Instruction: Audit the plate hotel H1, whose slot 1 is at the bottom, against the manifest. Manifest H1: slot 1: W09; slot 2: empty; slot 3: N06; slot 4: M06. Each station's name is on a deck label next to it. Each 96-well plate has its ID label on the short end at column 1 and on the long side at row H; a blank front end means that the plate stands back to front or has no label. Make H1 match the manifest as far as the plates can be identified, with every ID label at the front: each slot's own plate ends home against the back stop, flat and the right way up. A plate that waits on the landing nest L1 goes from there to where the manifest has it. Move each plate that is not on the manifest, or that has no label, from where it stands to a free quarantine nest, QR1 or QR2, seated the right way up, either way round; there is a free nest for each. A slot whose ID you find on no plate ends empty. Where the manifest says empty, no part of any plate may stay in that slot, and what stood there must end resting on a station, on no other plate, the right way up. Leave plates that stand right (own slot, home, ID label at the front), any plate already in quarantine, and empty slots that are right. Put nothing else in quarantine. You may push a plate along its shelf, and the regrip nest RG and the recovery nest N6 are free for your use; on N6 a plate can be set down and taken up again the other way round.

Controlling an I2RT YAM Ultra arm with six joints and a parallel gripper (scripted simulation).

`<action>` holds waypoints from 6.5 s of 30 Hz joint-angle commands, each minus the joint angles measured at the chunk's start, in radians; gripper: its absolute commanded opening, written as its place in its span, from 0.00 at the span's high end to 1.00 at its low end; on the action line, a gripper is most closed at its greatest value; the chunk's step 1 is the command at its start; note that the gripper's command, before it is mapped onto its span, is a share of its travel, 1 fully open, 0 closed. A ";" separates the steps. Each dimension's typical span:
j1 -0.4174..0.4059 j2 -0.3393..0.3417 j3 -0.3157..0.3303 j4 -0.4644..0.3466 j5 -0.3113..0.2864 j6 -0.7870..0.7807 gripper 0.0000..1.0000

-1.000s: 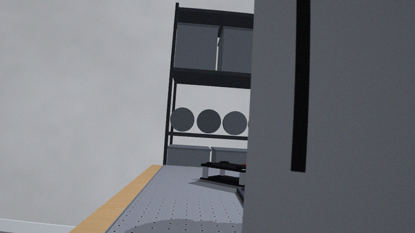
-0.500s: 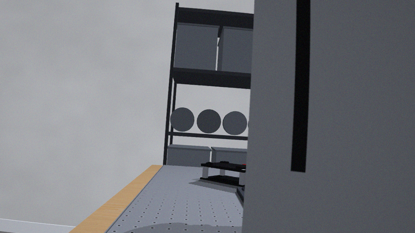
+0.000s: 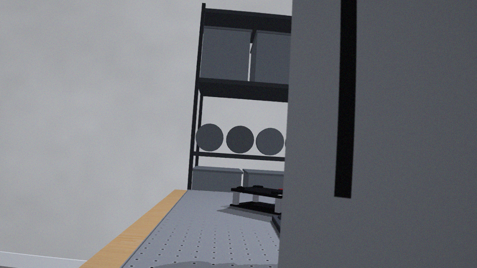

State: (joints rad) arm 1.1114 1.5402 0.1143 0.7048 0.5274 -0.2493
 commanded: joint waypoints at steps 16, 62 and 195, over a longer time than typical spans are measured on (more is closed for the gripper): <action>-0.031 0.092 -0.036 0.119 -0.033 -0.025 0.15; -0.098 0.309 -0.053 0.375 -0.085 -0.073 0.15; -0.278 0.870 0.047 0.861 -0.230 -0.193 0.15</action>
State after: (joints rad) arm 0.8402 2.3783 0.1337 1.5707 0.3222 -0.4301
